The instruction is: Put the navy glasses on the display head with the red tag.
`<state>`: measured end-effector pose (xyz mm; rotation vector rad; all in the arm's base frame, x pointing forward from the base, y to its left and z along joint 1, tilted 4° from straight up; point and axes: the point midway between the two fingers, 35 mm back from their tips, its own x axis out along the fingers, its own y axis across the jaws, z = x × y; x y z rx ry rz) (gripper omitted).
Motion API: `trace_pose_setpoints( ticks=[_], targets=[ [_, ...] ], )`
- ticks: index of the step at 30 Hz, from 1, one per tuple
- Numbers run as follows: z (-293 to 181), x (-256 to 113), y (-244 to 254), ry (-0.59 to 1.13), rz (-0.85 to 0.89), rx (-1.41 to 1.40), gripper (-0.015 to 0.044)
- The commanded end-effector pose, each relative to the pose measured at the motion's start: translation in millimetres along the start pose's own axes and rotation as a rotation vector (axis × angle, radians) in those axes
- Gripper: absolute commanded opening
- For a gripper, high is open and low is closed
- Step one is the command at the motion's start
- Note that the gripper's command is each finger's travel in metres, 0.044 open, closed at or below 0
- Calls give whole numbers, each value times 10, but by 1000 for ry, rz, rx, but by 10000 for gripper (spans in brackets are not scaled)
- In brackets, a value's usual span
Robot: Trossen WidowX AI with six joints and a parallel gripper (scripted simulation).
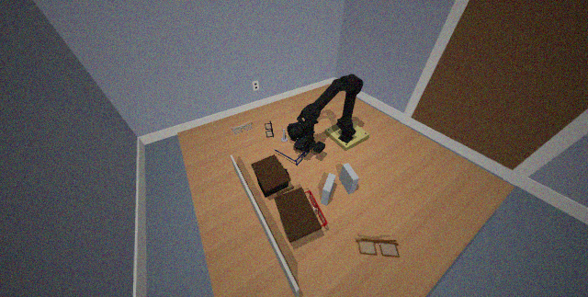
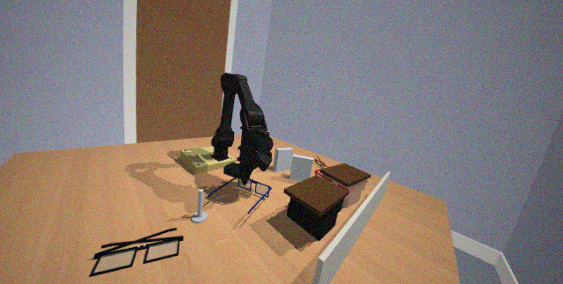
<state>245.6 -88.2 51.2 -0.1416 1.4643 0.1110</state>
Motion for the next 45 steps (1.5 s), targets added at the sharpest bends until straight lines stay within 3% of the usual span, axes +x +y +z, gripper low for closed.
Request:
trace_pose_setpoints(
  ticks=[1, 3, 7, 8, 37, 45],
  targets=[
    [-16, 44, 5, 3, -2, 3, 0],
    [-18, 54, 6, 3, -2, 3, 0],
    [-5, 23, 3, 0, 0, 0, 105],
    [-5, 23, 3, 0, 0, 0, 107],
    [-18, -66, -116, 3, -3, 3, 107],
    [-14, -547, 6, 3, -2, 3, 107]
  ],
)
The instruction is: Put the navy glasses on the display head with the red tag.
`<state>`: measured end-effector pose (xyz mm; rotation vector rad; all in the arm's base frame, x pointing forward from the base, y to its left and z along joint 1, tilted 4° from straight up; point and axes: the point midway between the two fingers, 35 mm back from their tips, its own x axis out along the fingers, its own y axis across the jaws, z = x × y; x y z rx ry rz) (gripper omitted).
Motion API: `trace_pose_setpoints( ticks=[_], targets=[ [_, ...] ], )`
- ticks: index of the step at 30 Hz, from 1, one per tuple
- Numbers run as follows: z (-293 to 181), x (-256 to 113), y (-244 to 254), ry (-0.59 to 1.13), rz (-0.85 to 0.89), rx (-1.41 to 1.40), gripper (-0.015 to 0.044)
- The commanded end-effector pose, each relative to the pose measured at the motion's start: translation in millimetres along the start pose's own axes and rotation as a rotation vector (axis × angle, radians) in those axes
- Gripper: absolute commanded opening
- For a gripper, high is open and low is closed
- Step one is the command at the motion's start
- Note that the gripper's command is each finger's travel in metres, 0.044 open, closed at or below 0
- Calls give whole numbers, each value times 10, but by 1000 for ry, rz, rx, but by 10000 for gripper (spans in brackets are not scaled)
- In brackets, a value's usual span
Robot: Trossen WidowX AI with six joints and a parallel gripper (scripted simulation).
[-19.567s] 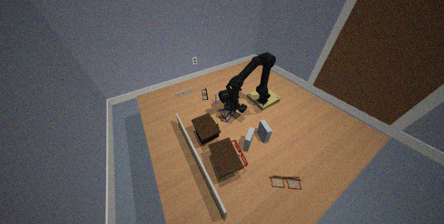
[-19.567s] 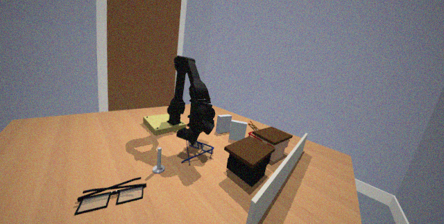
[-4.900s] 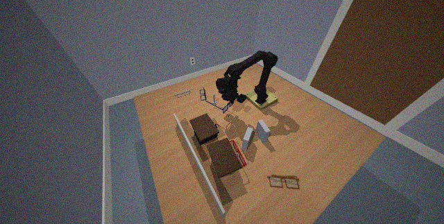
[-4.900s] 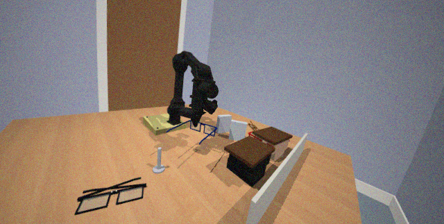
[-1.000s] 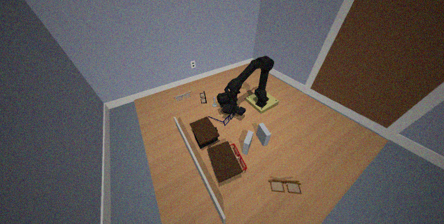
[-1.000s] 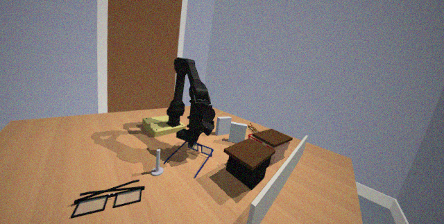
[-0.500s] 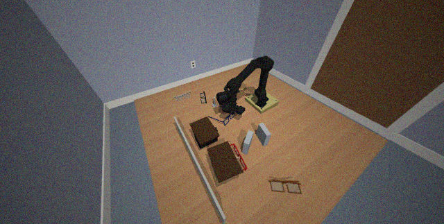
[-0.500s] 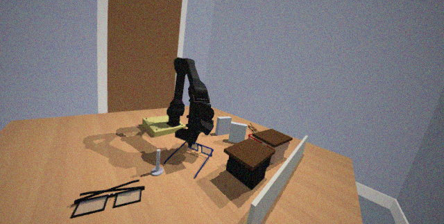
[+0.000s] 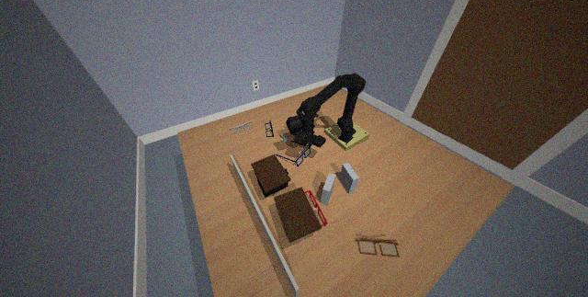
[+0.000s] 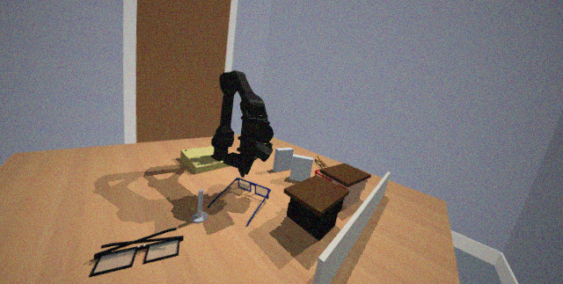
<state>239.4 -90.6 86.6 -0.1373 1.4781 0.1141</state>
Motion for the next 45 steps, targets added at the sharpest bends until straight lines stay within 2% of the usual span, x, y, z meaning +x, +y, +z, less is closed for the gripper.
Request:
trace_pose_setpoints(
  ticks=[1, 3, 7, 16, 18, 19, 29, 45],
  targets=[
    [13, -189, 31, -10, -8, 2, 107],
    [13, -189, 31, -10, -8, 2, 107],
    [24, -126, 11, -16, -9, -1, 200],
    [26, -176, -25, -11, -8, -2, 200],
    [26, -176, -25, -11, -8, -2, 147],
    [26, -176, -25, -11, -8, -2, 140],
    [27, -160, -26, -11, -8, -2, 140],
    [43, 96, -38, -11, -8, -2, 140]
  ],
)
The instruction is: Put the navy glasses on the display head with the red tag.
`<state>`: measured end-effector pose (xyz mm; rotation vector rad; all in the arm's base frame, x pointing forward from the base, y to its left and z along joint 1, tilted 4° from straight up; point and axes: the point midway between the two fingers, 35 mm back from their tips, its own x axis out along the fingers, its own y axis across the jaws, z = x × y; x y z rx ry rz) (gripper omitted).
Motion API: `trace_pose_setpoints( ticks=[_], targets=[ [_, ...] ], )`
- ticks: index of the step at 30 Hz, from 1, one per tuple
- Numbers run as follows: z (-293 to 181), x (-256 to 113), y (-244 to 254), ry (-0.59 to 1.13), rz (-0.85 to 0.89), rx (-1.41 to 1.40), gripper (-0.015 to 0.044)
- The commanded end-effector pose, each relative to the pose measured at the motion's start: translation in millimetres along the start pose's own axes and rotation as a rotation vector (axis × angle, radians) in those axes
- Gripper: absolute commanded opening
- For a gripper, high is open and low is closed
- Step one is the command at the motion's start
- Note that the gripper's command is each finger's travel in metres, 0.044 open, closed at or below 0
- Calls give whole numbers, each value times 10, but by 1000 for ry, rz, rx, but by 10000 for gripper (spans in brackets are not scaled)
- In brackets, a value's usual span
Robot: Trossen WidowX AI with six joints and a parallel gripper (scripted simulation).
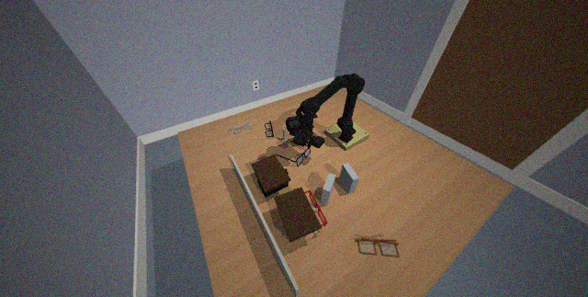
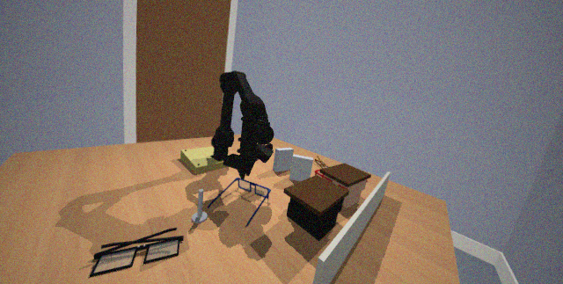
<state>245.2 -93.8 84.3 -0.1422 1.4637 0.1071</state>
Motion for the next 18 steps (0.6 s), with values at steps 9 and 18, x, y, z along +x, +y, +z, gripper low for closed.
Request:
trace_pose_setpoints(
  ticks=[9, 18],
  targets=[
    [-11, 215, 5, 3, 1, -2, 140],
    [-22, 360, 12, 3, 1, -2, 140]
  ],
)
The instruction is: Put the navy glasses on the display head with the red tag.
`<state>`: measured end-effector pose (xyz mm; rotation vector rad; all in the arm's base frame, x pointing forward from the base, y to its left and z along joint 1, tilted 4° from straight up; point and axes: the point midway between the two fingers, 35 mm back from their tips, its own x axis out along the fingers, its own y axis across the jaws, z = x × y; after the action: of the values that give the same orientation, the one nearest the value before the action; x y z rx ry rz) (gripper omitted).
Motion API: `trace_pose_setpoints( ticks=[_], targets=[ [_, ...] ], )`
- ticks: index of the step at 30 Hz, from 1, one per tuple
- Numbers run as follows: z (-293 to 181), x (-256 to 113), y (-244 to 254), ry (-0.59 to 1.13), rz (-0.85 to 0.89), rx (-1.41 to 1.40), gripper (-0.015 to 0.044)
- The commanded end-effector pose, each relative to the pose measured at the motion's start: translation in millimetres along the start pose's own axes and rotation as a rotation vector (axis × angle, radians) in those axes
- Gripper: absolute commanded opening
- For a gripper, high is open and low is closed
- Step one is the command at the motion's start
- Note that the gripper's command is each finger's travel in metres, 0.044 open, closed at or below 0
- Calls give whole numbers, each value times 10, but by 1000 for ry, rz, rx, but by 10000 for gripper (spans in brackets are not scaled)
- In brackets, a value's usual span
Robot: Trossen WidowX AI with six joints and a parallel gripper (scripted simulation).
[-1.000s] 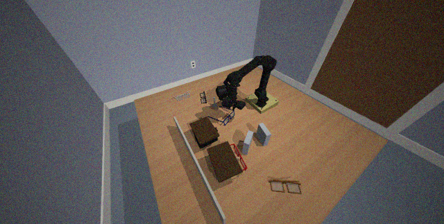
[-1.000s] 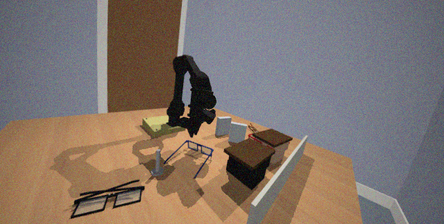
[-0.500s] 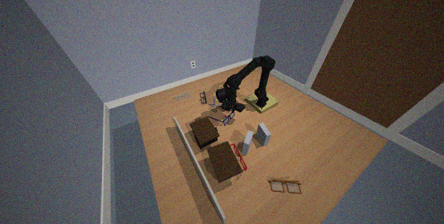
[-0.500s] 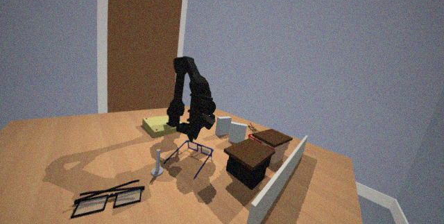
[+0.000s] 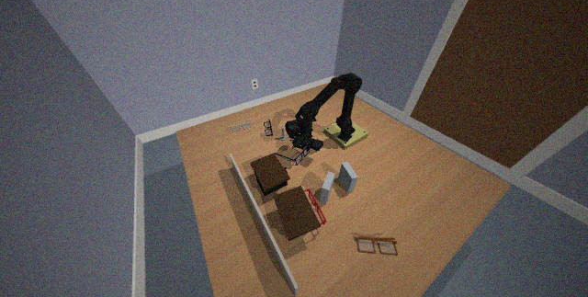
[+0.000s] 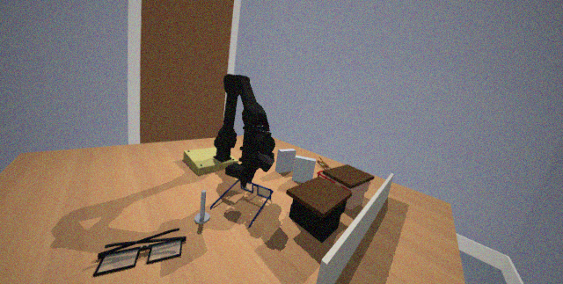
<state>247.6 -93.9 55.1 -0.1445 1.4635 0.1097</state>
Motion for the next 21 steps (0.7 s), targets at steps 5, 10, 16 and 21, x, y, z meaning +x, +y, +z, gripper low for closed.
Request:
trace_pose_setpoints(
  ticks=[5, 10, 16, 21],
  targets=[
    [-20, 105, 10, 3, 1, 1, 140],
    [-9, 70, 6, 2, 1, -1, 107],
    [-9, 70, 6, 2, 1, -1, 67],
    [-9, 70, 6, 2, 1, -1, 33]
  ],
)
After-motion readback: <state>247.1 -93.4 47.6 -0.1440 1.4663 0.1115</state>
